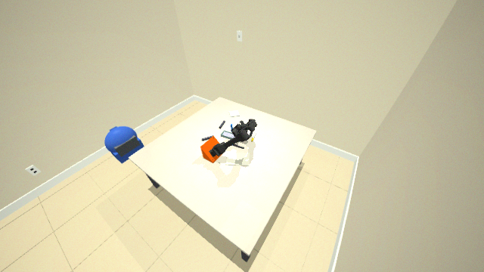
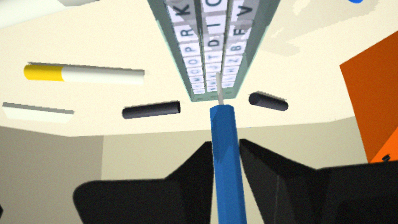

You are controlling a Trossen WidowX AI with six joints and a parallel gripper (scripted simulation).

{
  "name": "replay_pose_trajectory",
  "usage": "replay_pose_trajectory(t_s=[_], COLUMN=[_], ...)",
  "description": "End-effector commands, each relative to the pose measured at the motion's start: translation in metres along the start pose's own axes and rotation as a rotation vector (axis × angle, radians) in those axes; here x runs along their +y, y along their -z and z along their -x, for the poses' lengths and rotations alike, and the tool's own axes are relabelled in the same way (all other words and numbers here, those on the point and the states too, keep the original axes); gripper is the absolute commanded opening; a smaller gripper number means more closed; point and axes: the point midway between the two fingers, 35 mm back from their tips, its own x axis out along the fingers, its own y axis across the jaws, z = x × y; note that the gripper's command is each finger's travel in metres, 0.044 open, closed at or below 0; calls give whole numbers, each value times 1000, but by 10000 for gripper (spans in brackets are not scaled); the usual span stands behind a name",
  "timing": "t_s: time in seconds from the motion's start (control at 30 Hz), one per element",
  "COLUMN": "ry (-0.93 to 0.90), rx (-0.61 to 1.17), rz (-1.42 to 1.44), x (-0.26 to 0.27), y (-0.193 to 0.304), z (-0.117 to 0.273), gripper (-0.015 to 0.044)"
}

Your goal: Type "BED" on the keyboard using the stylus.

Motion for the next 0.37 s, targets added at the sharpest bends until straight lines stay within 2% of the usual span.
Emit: replay_pose_trajectory(t_s=[0.0,0.33], ry=[-11,-5], rx=[2,-1], rz=[-1,0], x=[0,0], y=[6,4], z=[6,4], gripper=[81,81])
